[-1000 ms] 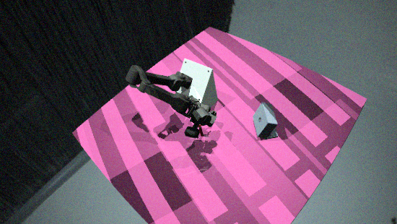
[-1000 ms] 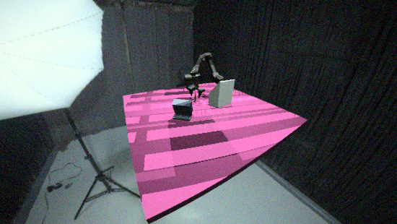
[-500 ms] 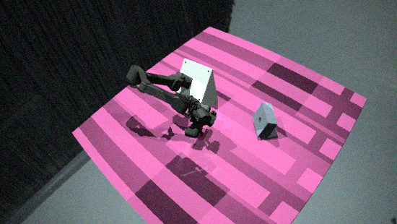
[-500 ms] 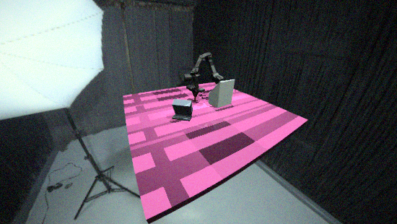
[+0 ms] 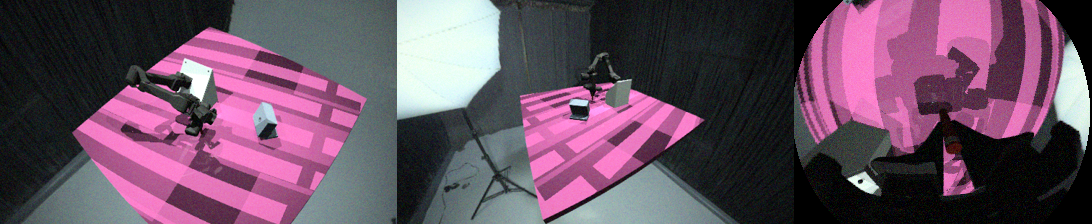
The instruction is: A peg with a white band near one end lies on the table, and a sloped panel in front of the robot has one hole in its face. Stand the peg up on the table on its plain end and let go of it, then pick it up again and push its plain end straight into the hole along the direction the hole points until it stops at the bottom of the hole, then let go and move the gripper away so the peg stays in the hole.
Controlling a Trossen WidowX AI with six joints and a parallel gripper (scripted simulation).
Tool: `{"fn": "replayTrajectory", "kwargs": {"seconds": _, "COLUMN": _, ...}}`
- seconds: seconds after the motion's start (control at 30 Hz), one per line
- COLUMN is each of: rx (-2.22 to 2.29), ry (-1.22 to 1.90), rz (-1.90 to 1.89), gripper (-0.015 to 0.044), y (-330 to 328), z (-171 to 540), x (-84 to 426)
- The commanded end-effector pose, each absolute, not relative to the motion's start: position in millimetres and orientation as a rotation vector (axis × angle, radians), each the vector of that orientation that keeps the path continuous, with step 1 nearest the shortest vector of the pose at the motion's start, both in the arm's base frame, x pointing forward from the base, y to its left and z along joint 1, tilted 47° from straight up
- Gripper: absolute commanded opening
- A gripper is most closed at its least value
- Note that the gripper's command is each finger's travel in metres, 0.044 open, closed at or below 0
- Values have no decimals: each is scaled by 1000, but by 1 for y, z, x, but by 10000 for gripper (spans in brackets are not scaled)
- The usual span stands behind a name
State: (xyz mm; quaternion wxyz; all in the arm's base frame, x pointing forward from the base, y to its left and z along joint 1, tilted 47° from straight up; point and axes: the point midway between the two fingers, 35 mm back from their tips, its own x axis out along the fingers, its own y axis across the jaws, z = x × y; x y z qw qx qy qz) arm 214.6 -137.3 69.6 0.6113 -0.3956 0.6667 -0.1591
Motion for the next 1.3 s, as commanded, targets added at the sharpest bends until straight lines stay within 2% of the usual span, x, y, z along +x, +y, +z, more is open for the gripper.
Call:
{"fn": "replayTrajectory", "kwargs": {"seconds": 0.0, "rx": -911, "ry": 1526, "rz": -374, "gripper": 0, "y": -129, "z": 79, "x": 217}}
{"fn": "replayTrajectory", "kwargs": {"seconds": 0.63, "rx": -917, "ry": 1531, "rz": -369, "gripper": 0, "y": -83, "z": 110, "x": 213}}
{"fn": "replayTrajectory", "kwargs": {"seconds": 1.27, "rx": -718, "ry": 1471, "rz": -305, "gripper": 0, "y": -73, "z": 85, "x": 227}}
